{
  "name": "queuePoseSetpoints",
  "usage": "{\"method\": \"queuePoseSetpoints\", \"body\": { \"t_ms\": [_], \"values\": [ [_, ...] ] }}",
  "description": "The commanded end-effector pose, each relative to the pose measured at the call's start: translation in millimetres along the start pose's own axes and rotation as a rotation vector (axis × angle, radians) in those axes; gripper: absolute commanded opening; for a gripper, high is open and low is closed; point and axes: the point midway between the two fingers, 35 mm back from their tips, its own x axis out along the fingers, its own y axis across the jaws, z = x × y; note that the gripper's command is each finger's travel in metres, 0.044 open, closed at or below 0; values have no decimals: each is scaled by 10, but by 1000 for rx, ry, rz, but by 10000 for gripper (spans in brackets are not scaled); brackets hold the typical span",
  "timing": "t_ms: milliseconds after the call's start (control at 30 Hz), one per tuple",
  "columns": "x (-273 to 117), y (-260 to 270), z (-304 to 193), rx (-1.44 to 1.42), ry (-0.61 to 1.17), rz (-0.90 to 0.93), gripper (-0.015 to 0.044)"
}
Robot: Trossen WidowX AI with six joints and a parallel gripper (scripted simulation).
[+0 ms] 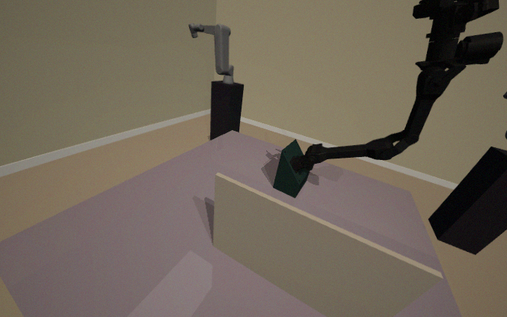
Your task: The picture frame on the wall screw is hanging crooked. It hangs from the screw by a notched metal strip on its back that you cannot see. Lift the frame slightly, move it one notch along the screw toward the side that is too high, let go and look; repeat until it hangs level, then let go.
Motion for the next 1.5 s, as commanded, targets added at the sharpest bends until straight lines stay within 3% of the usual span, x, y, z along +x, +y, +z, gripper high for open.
{"method": "queuePoseSetpoints", "body": {
  "t_ms": [0, 167, 300, 767, 1133, 1467],
  "values": [
    [-7, 25, 6, 17, -3, 6, 374],
    [-252, 680, 158, 448, -54, 177, 260],
    [-601, 1252, 288, 837, -48, 356, 260],
    [-1730, 2323, 447, 1632, 187, 794, 260],
    [-2844, 2917, 355, 2130, 633, 1116, 260],
    [-3925, 3258, 48, 2410, 1284, 1307, 260]
  ]
}}
